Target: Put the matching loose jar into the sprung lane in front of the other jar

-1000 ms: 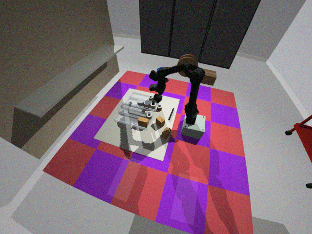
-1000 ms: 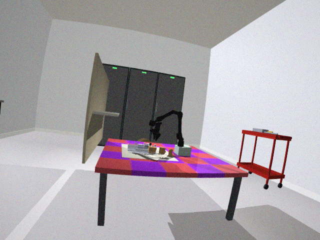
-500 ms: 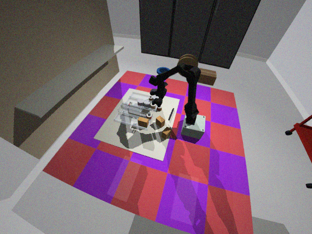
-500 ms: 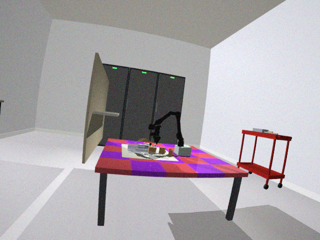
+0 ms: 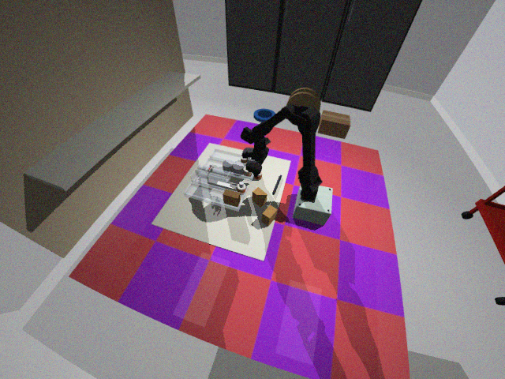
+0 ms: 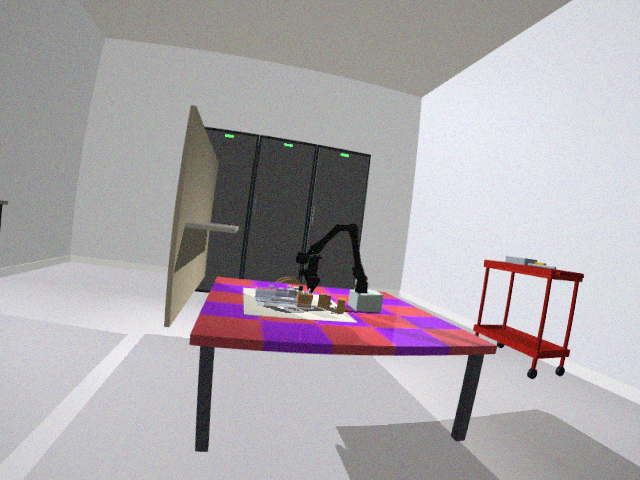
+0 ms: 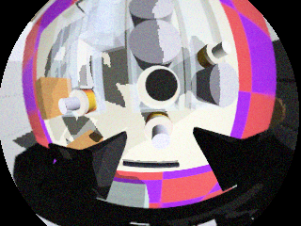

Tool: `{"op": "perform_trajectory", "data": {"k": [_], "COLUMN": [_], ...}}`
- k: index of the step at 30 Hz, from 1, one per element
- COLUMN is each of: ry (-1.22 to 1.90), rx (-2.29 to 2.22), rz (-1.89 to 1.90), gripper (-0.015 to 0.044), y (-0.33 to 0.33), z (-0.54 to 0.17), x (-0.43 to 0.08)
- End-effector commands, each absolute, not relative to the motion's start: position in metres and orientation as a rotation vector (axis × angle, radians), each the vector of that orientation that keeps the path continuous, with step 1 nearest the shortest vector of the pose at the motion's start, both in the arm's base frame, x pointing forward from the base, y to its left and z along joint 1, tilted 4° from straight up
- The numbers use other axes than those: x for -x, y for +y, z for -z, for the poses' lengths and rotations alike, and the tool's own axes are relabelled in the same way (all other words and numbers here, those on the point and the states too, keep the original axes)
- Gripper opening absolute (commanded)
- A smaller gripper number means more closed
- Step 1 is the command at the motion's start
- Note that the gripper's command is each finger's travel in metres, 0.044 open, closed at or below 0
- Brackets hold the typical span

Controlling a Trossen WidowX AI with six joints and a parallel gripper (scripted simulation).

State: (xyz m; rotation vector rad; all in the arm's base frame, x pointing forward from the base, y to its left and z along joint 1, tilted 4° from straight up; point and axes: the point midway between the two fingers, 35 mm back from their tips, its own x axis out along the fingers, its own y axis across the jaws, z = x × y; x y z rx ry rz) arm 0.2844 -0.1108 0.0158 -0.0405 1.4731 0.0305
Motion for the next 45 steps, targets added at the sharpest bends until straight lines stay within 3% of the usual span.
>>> {"op": "perform_trajectory", "data": {"k": [1, 14, 23, 30, 36, 45], "ry": [1.481, 1.481, 1.481, 1.481, 1.469, 1.504], "rx": [0.038, 0.038, 0.038, 0.038, 0.050, 0.028], "rz": [-0.027, -0.027, -0.027, -0.027, 0.010, 0.061], "gripper": [0.0440, 0.0440, 0.0204, 0.0157, 0.0000, 0.0000], "y": [-0.111, -0.110, -0.110, -0.110, -0.123, -0.143], "z": [-0.008, 0.011, 0.011, 0.011, 0.005, -0.008], "x": [-0.283, -0.284, -0.284, -0.284, -0.281, -0.267]}}
